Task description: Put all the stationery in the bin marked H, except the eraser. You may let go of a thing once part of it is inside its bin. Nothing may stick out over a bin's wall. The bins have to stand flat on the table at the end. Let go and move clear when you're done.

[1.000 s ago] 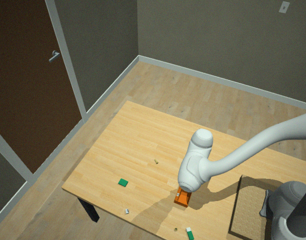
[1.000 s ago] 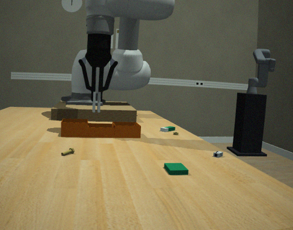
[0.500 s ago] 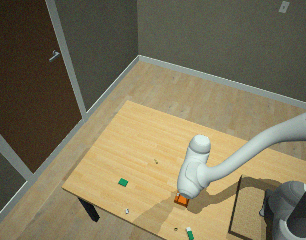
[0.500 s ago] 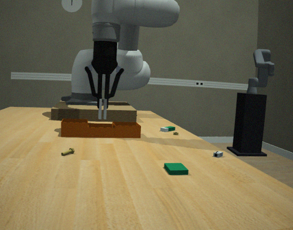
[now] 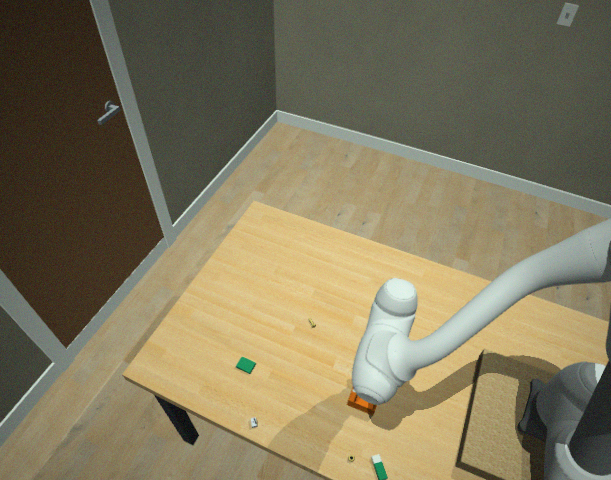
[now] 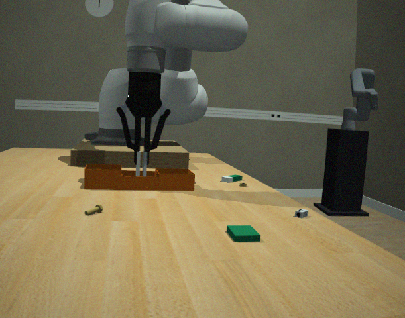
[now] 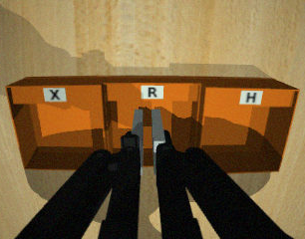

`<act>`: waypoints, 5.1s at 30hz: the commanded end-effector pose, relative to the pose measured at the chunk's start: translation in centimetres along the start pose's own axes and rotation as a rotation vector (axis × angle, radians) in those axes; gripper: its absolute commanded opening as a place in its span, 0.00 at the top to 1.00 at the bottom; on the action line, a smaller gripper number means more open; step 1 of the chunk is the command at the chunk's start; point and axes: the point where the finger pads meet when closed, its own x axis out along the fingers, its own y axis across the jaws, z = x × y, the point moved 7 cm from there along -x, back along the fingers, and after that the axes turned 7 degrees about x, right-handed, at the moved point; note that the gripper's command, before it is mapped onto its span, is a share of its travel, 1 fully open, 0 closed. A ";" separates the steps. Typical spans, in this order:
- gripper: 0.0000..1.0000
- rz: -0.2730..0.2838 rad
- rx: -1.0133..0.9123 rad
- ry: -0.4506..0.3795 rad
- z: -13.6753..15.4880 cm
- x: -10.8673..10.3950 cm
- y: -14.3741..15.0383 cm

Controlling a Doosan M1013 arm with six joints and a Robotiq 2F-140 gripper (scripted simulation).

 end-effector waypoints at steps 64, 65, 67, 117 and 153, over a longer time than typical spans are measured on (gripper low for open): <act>0.85 0.000 0.000 0.000 0.0 -1.8 0.0; 0.85 0.000 0.000 0.000 0.0 -2.0 0.0; 0.85 0.000 0.000 0.000 0.0 -2.2 0.0; 0.85 0.000 0.000 0.000 1.1 -2.2 -8.3; 0.85 0.000 0.000 0.000 1.1 0.3 -8.3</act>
